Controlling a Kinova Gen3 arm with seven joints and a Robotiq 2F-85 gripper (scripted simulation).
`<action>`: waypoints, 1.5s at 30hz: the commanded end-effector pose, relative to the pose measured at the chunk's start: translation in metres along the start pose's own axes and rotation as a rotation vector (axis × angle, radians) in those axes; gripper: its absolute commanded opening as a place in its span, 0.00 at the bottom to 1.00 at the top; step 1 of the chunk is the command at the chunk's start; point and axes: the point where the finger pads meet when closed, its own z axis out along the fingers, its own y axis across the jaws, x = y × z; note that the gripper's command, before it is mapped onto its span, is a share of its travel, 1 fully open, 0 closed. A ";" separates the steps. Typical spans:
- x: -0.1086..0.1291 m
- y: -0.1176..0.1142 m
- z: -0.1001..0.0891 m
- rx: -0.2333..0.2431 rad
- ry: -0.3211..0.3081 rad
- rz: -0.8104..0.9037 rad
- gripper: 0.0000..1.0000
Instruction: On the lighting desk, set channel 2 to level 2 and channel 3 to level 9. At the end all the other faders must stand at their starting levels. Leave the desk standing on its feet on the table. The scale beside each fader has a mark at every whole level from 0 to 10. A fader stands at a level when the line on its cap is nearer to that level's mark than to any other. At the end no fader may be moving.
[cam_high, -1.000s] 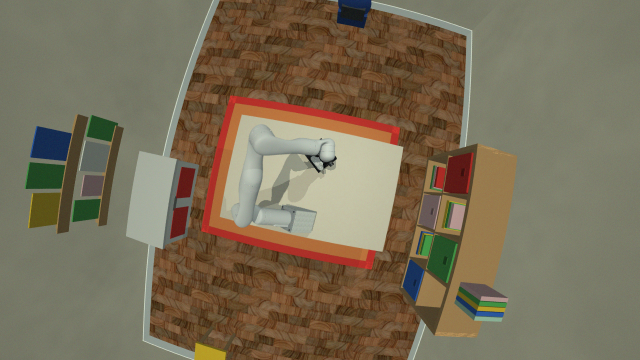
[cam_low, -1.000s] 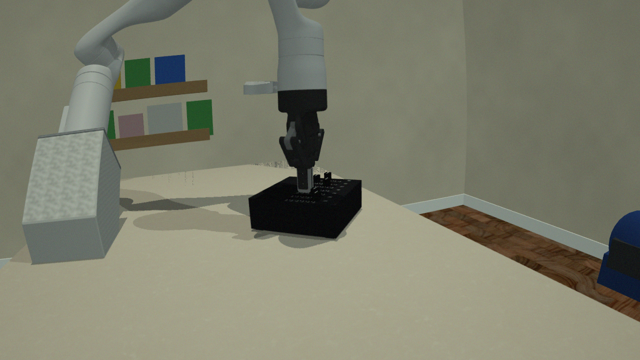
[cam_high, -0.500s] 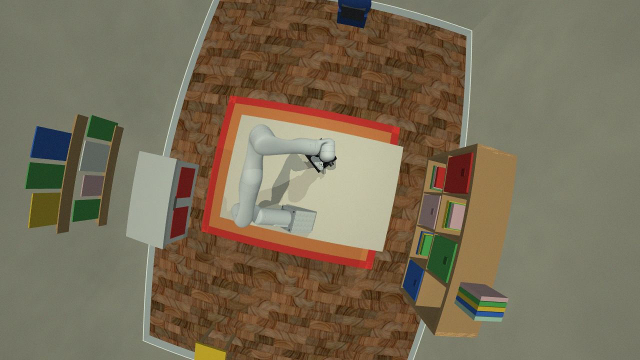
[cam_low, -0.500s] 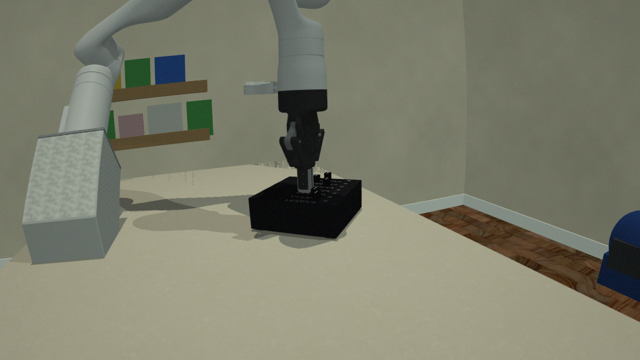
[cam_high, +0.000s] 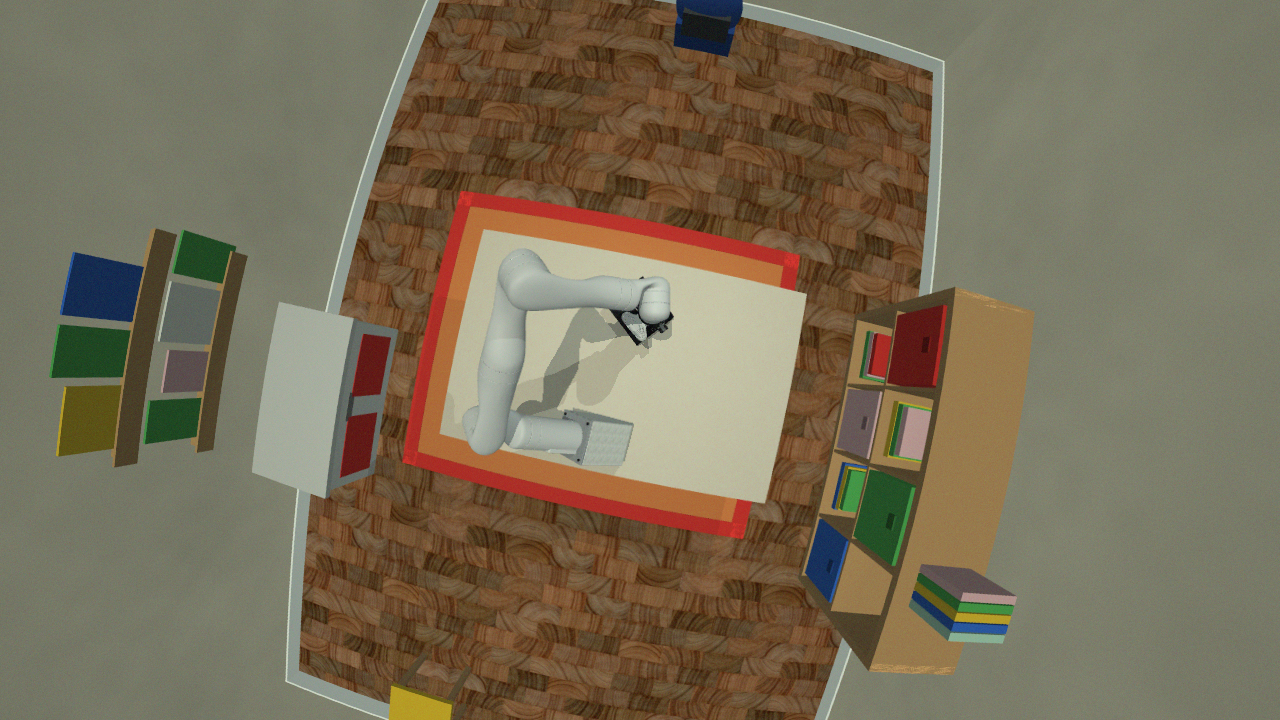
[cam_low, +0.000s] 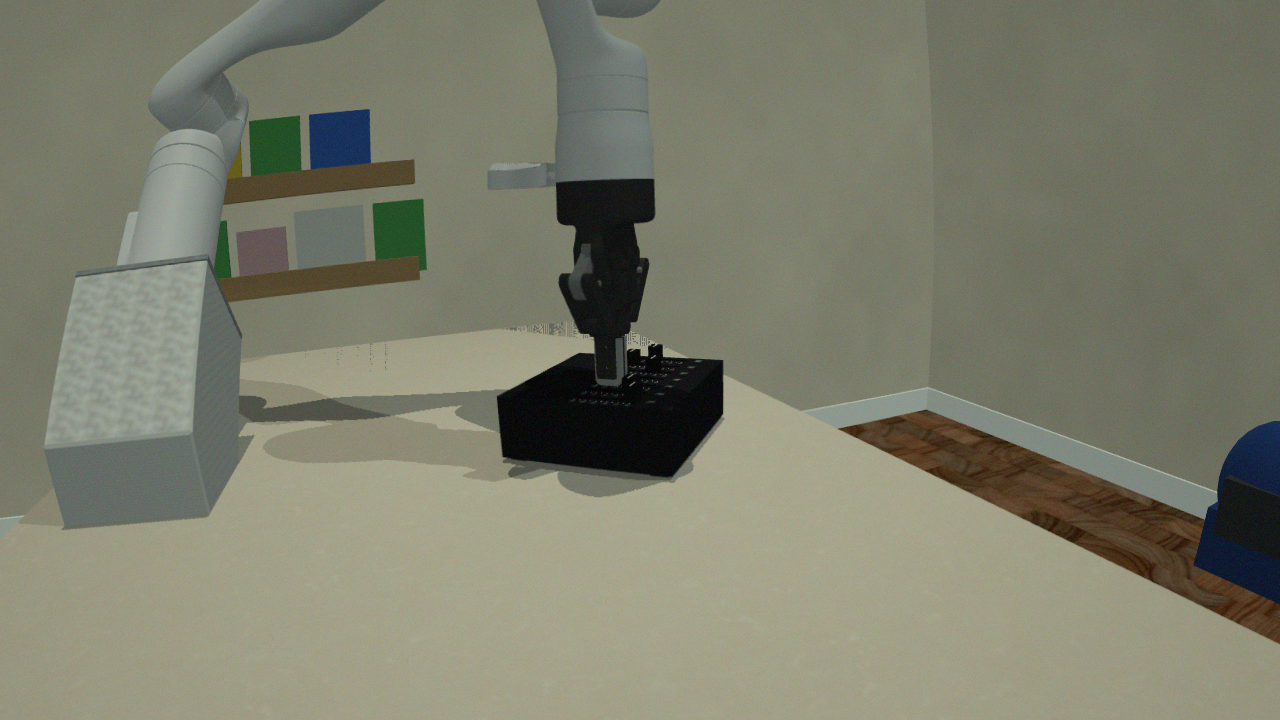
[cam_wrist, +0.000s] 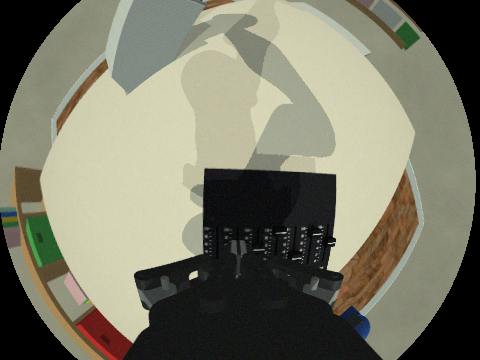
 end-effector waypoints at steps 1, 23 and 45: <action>-0.002 0.000 -0.001 0.000 -0.004 0.000 0.00; -0.002 0.000 -0.001 0.000 -0.004 0.000 0.00; 0.004 0.000 -0.001 0.000 -0.004 0.000 0.00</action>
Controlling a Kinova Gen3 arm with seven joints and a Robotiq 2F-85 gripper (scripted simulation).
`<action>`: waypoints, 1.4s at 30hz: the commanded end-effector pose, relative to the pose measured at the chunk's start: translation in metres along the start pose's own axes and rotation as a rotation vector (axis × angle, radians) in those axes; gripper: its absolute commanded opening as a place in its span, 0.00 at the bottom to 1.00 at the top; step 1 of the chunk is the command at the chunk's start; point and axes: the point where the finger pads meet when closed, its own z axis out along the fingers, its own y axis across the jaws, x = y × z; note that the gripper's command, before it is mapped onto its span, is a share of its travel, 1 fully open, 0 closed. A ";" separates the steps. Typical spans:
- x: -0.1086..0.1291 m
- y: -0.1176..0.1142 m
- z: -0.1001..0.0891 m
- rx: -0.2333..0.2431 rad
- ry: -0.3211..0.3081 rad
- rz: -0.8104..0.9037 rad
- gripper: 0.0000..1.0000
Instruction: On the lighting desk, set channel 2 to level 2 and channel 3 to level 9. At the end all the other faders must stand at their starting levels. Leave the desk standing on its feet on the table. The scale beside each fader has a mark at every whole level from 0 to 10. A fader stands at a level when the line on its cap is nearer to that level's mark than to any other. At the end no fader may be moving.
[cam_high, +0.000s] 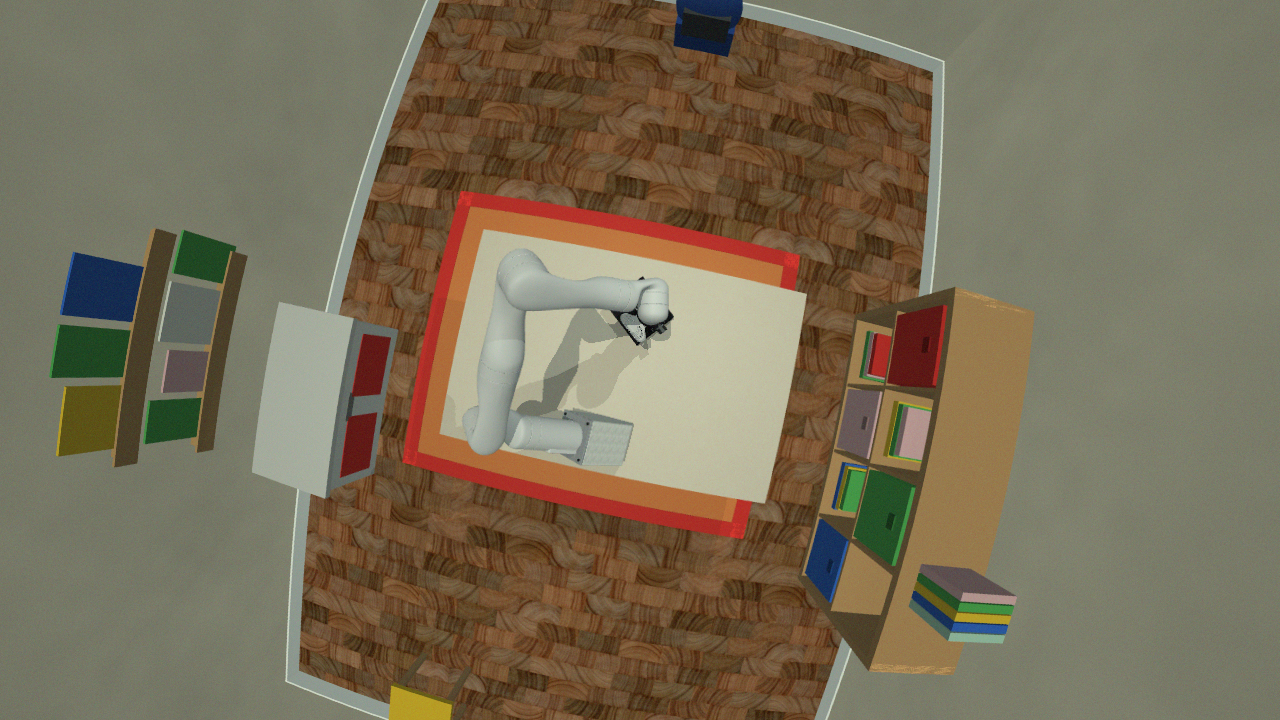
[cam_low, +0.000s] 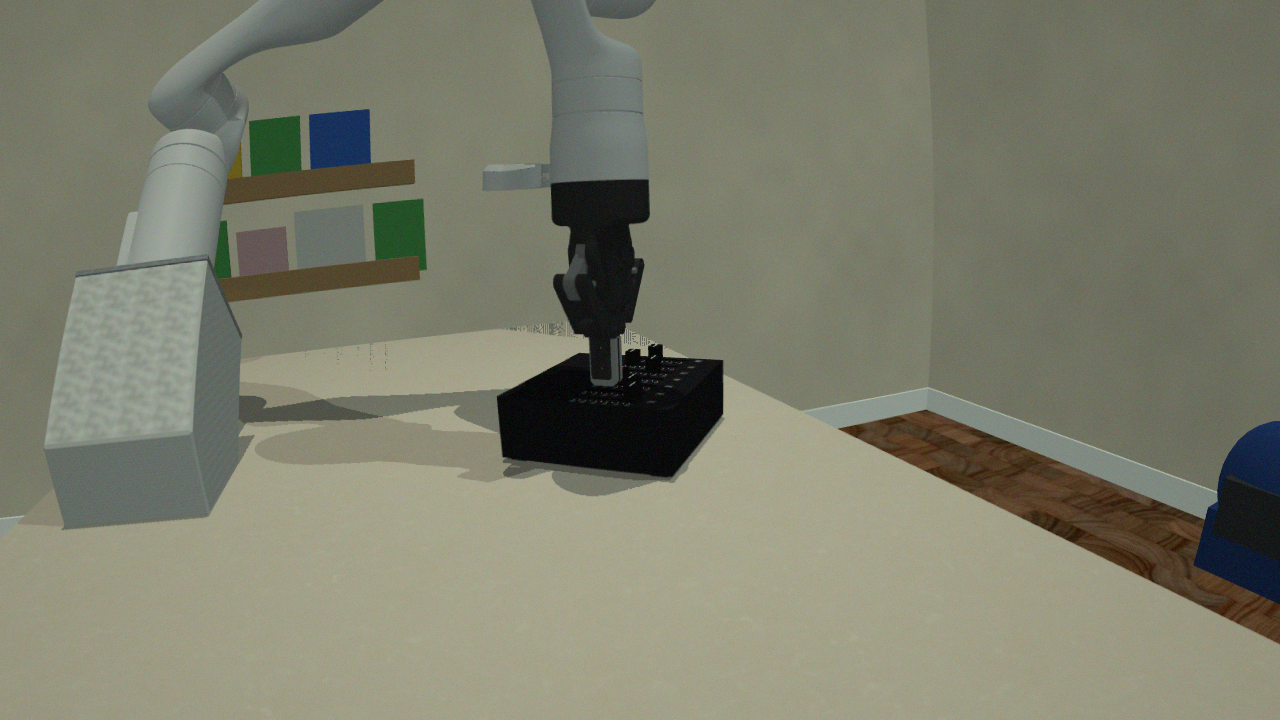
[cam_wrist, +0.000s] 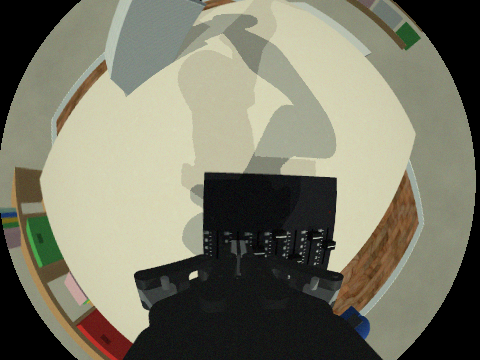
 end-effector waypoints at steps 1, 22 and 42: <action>0.000 0.000 -0.001 0.000 -0.002 0.000 0.00; 0.000 0.000 -0.037 0.000 -0.002 0.000 0.00; 0.000 0.000 -0.041 0.000 -0.002 0.000 0.00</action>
